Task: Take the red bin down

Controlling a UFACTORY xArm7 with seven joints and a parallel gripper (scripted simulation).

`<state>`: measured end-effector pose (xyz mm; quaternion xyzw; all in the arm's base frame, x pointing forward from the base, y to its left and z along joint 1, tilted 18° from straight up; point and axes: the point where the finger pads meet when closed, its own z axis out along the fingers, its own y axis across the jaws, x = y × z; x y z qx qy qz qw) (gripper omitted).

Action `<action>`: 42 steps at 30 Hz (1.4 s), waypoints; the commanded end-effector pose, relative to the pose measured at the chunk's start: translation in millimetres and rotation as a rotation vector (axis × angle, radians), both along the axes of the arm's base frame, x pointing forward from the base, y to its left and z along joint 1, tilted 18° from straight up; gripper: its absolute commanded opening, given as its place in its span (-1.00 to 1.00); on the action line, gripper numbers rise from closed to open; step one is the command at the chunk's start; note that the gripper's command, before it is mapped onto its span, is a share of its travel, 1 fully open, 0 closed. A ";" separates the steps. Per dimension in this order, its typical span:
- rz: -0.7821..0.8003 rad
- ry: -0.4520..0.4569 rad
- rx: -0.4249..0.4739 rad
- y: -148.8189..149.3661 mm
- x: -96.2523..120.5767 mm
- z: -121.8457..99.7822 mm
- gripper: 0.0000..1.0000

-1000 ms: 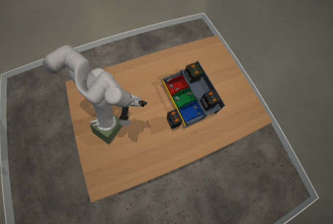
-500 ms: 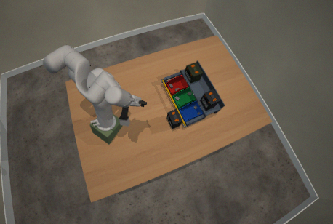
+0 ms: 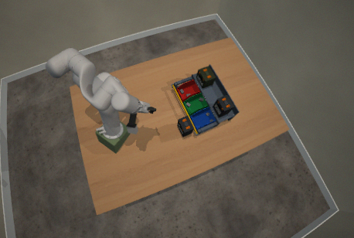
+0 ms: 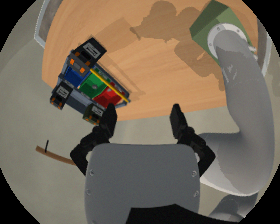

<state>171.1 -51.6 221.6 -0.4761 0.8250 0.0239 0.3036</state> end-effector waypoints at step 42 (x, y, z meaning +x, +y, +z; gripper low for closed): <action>-0.143 0.028 0.064 -1.1 1.3 2.1 1.00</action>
